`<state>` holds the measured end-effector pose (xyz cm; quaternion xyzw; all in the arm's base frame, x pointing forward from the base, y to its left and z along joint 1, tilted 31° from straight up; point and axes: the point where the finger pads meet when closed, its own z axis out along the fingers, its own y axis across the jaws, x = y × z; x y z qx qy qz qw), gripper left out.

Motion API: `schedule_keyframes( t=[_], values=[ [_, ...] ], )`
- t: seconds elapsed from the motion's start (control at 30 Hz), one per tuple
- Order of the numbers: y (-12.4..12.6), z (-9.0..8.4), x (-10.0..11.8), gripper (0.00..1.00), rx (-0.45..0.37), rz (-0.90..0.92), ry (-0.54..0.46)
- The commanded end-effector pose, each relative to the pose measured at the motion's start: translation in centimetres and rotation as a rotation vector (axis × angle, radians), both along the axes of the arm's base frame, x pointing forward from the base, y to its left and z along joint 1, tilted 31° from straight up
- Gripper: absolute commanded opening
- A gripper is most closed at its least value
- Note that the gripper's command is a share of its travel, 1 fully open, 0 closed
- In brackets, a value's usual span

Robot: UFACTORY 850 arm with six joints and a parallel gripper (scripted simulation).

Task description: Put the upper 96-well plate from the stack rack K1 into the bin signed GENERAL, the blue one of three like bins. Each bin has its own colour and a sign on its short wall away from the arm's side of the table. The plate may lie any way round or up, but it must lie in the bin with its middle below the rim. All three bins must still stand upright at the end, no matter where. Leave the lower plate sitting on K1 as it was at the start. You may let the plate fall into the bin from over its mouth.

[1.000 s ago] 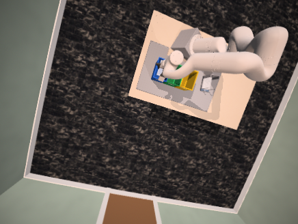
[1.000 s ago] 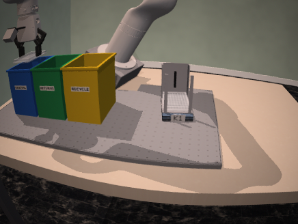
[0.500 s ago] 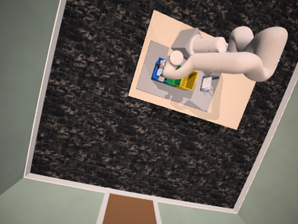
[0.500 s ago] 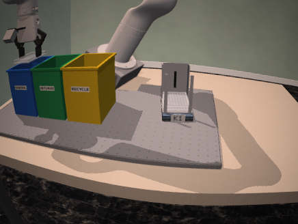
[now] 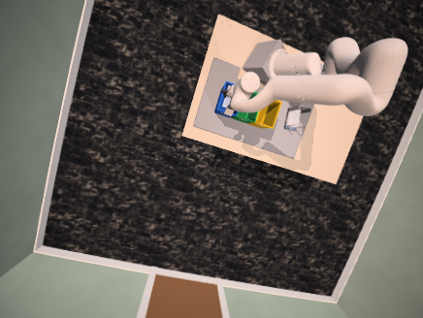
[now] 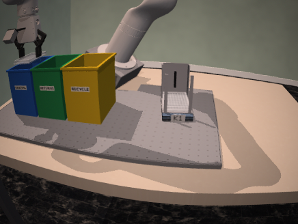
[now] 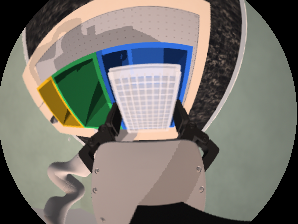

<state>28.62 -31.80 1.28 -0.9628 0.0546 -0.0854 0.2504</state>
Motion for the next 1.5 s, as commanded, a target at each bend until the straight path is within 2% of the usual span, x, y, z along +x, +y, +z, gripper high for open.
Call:
schedule_keyframes(
  t=[0.0,0.23,0.27,1.4,1.47],
  values=[
    [-0.07,-0.01,0.05,0.00,-0.002,0.000,-0.001],
    [-0.03,-0.08,0.06,0.00,-0.002,0.000,-0.001],
    [0.00,-0.13,0.07,1.00,-0.002,0.000,-0.001],
    [0.00,-0.13,0.08,1.00,-0.002,0.000,-0.001],
    [-0.25,0.32,-0.03,1.00,-0.002,0.000,-0.001]
  ],
)
